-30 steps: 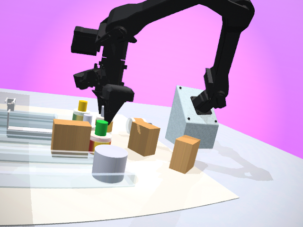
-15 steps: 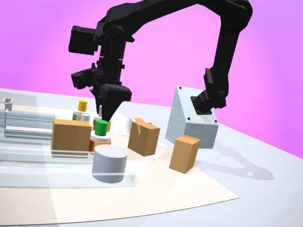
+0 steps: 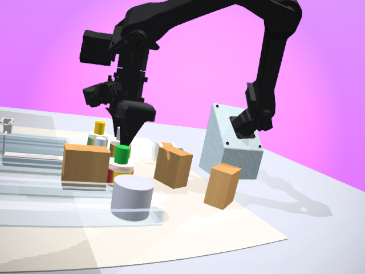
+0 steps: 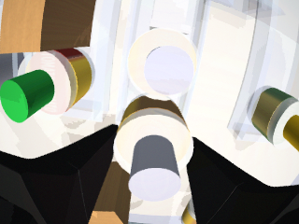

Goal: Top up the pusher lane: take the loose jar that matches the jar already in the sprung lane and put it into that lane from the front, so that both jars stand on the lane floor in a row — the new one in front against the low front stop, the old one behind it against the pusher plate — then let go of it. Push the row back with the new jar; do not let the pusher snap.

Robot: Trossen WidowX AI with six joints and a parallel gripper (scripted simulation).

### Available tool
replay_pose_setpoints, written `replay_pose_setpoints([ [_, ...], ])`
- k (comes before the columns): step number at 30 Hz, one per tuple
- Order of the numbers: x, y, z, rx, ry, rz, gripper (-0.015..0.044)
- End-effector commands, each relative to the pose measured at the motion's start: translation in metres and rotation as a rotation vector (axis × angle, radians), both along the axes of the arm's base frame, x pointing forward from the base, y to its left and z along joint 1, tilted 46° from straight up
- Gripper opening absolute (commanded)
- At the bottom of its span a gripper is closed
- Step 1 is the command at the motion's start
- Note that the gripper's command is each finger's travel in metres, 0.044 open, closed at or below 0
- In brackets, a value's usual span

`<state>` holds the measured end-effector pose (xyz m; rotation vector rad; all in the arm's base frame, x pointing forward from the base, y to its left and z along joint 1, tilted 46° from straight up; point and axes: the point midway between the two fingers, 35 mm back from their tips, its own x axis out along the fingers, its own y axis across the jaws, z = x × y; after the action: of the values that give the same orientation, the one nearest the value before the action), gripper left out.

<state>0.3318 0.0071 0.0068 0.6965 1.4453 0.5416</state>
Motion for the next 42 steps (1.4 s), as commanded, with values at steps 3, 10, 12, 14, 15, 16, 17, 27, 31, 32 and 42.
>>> replay_pose_setpoints([
  [3,0.0127,-0.0035,0.0058,-0.002,-0.032,-0.009,0.0],
  [10,0.0154,-0.004,0.0064,-0.002,-0.032,-0.008,0.0],
  [12,0.0161,-0.0042,0.0066,-0.002,-0.032,-0.008,0.0],
  [14,0.0169,-0.0043,0.0068,-0.002,-0.032,-0.008,0.0],
  [15,0.0173,-0.0044,0.0069,-0.002,-0.032,-0.008,0.0],
  [16,0.0177,-0.0045,0.007,-0.002,-0.032,-0.008,0.0],
  [17,0.018,-0.0045,0.0071,-0.002,-0.032,-0.008,0.0],
  [27,0.0216,-0.0052,0.0079,-0.002,-0.033,-0.008,0.0],
  [31,0.0217,-0.005,0.0077,-0.002,-0.033,-0.008,0.0],
  [32,0.0217,-0.0049,0.0075,-0.002,-0.033,-0.008,0.0],
  [42,0.0218,-0.0045,0.0072,-0.002,-0.033,-0.008,0.0],
])
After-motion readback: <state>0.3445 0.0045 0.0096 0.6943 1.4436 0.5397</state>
